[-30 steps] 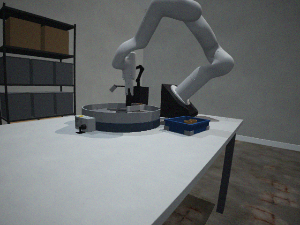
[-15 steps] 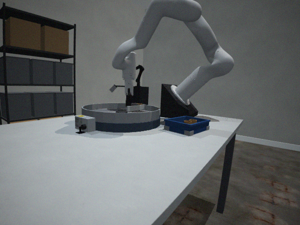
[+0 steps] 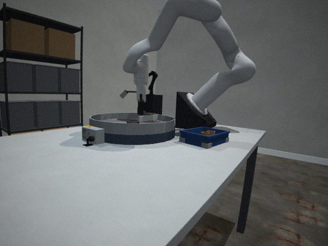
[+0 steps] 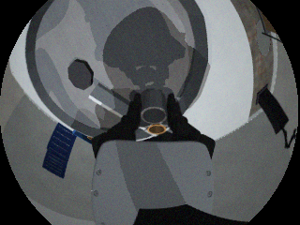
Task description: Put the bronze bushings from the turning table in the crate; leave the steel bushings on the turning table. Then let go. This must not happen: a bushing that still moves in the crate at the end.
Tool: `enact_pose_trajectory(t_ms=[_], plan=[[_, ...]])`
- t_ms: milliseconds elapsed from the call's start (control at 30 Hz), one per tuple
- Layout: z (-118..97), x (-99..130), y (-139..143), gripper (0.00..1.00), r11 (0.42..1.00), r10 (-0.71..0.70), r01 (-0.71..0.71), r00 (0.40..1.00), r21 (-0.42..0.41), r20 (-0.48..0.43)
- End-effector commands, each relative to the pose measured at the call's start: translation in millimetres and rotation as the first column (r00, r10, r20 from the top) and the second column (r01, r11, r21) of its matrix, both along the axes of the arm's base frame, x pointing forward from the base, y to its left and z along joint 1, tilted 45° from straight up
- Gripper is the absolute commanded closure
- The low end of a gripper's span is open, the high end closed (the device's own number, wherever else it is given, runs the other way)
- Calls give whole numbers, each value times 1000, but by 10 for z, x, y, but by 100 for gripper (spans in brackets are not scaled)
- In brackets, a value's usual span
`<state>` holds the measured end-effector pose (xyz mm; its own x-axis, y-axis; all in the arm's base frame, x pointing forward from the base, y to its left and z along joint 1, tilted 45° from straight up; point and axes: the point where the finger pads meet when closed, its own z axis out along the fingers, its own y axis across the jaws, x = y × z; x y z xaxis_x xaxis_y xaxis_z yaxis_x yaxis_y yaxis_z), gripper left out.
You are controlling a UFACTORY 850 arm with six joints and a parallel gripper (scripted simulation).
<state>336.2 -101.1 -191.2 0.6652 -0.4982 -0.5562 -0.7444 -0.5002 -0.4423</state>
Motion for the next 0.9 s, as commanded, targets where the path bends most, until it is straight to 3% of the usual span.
enact_pose_trajectory(t_ms=[0, 367, 867], plan=[[136, 19, -143, 100, 1000, 0, 0, 1000, -1, 1], [368, 38, -376, 100, 1000, 0, 0, 1000, -1, 1], [382, 39, -390, 100, 1000, 0, 0, 1000, -1, 1]])
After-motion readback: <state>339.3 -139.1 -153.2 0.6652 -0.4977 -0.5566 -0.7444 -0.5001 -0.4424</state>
